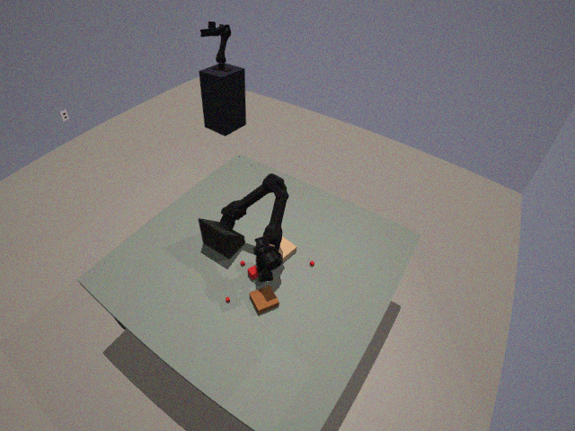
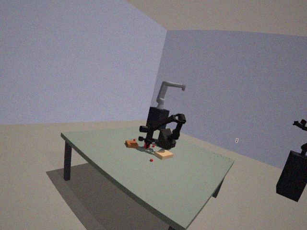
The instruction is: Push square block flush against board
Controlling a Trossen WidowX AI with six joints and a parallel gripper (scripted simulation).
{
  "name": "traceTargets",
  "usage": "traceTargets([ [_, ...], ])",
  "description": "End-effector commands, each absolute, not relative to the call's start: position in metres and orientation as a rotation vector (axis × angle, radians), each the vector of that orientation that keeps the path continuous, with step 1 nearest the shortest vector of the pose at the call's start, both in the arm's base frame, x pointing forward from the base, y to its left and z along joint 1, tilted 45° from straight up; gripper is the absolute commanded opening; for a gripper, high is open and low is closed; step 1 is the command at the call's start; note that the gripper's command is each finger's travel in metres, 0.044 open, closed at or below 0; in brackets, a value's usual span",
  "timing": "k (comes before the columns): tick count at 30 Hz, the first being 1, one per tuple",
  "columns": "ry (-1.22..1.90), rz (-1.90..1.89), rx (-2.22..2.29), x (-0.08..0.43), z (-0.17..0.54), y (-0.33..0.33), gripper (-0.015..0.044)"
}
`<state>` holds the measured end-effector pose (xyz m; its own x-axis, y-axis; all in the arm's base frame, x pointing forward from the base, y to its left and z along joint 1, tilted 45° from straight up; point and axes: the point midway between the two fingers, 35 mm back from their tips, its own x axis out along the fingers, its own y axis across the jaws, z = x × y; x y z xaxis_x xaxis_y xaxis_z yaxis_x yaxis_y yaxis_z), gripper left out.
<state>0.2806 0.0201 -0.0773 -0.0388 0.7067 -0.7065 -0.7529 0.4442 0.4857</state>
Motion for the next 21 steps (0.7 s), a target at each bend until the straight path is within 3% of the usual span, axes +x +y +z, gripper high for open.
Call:
traceTargets([
  [1, 1.103, 1.175, -0.054, 0.2743, -0.0812, 0.016, 0.0],
  [21, 1.103, 1.175, -0.054, 0.2728, -0.0821, 0.0152, 0.0],
])
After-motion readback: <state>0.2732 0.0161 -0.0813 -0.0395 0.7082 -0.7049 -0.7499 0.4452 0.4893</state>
